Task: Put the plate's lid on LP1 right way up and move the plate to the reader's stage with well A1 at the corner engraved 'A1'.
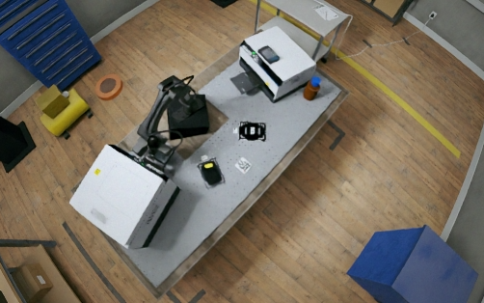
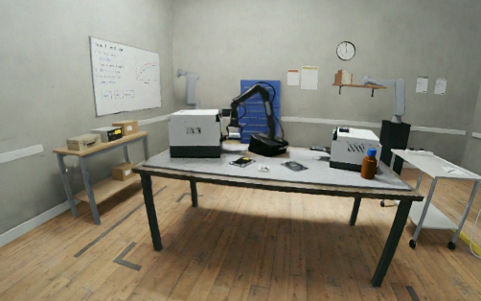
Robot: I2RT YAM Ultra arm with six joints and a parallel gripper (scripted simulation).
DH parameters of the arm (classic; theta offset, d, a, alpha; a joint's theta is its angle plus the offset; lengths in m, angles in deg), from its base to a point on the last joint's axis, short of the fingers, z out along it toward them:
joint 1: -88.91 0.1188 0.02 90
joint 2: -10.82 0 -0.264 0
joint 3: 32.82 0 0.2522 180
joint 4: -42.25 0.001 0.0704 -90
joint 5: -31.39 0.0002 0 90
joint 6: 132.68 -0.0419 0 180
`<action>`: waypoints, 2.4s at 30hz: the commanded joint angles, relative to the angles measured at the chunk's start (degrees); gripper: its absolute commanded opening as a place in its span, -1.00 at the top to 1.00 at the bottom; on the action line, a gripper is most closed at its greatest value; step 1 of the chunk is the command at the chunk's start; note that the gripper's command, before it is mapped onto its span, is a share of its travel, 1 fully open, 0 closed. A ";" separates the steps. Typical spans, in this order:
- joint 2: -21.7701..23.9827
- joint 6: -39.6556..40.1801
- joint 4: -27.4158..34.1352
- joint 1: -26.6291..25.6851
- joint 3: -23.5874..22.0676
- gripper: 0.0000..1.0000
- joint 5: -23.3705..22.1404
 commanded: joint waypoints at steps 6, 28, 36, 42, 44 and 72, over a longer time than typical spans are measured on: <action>0.21 -0.11 -0.17 -0.12 0.08 -1.00 -0.32; 2.95 0.84 5.48 -1.39 4.43 -1.00 -0.65; 3.60 1.31 7.83 -1.72 6.08 -1.00 -0.42; 4.01 1.55 9.63 -1.96 7.43 -1.00 -0.24; 4.01 1.55 9.63 -1.96 7.43 -1.00 -0.24; 5.20 2.60 17.44 -3.01 13.84 -1.00 0.29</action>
